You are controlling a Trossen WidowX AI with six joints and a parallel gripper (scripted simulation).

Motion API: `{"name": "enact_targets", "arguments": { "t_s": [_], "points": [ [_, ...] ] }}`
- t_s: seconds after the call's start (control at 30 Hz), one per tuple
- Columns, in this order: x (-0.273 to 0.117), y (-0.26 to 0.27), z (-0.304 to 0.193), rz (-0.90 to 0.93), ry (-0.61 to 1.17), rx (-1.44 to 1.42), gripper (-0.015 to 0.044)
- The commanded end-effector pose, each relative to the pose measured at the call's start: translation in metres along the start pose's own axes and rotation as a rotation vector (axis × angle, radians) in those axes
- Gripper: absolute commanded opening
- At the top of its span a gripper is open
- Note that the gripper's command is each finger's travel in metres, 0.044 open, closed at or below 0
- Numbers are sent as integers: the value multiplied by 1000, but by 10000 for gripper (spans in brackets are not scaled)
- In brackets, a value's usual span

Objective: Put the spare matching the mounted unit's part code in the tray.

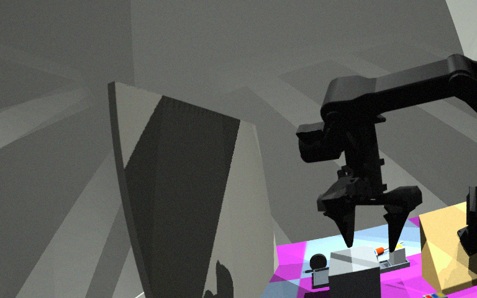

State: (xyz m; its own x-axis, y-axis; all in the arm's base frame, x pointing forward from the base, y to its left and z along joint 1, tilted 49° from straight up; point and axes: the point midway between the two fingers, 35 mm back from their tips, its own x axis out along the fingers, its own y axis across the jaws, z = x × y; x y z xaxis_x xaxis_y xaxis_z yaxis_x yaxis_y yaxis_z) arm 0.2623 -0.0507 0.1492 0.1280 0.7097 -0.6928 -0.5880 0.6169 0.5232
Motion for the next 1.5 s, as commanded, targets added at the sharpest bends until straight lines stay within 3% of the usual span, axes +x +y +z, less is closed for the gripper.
{"name": "enact_targets", "arguments": {
  "t_s": [0.0,0.23,0.57,0.77,1.47],
  "points": [
    [9,48,-11,2,-2,-236,440],
    [31,113,-39,4,-11,-624,440],
    [32,115,-40,4,-11,-634,440],
    [51,110,-37,46,-29,-693,300],
    [70,108,-36,39,-19,-692,300]
  ]
}}
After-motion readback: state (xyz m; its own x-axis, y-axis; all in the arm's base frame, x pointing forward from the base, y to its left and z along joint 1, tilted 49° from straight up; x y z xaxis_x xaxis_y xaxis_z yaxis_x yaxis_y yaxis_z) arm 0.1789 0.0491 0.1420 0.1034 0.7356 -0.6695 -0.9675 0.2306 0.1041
